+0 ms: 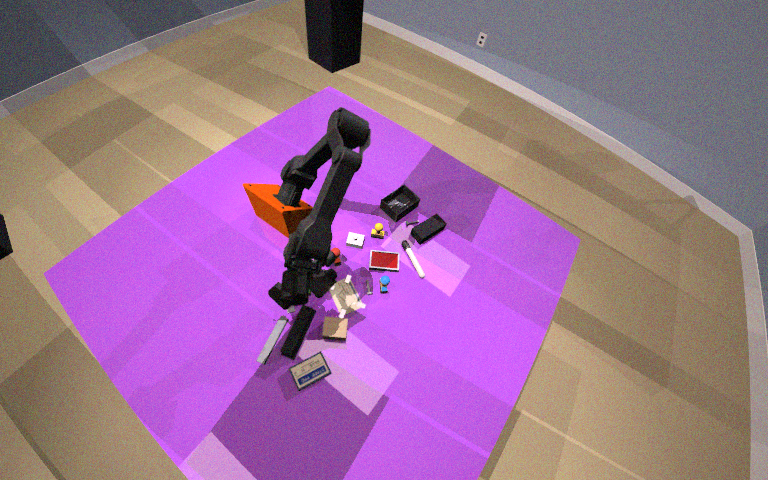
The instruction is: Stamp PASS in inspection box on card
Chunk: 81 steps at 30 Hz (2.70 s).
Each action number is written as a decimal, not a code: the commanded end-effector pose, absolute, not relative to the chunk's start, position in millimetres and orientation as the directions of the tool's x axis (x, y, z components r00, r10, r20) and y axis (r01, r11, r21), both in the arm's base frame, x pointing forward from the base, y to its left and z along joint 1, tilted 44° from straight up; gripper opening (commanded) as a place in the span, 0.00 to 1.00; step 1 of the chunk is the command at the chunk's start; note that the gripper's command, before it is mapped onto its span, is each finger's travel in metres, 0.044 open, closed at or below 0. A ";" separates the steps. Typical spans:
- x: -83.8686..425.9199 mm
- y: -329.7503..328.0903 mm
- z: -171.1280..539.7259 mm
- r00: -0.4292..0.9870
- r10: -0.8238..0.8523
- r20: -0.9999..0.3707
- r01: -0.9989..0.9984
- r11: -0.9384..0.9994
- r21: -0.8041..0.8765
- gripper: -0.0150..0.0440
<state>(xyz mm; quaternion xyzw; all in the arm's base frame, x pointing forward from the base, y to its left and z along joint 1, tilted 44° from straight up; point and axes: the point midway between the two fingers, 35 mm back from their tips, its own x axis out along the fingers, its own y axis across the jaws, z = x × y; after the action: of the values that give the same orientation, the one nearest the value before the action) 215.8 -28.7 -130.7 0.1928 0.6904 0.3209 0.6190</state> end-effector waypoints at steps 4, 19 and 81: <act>216.9 -31.8 -128.7 -0.162 0.659 -0.735 -0.138 0.722 0.678 0.25; 218.8 -36.7 -123.9 -0.163 0.656 -0.737 -0.138 0.724 0.675 0.25; 224.4 -56.8 -102.3 -0.167 0.646 -0.745 -0.140 0.732 0.666 0.25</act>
<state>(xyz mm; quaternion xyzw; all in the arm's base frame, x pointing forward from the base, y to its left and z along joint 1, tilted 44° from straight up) 223.9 -54.8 -103.3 0.1865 0.6942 0.3163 0.6190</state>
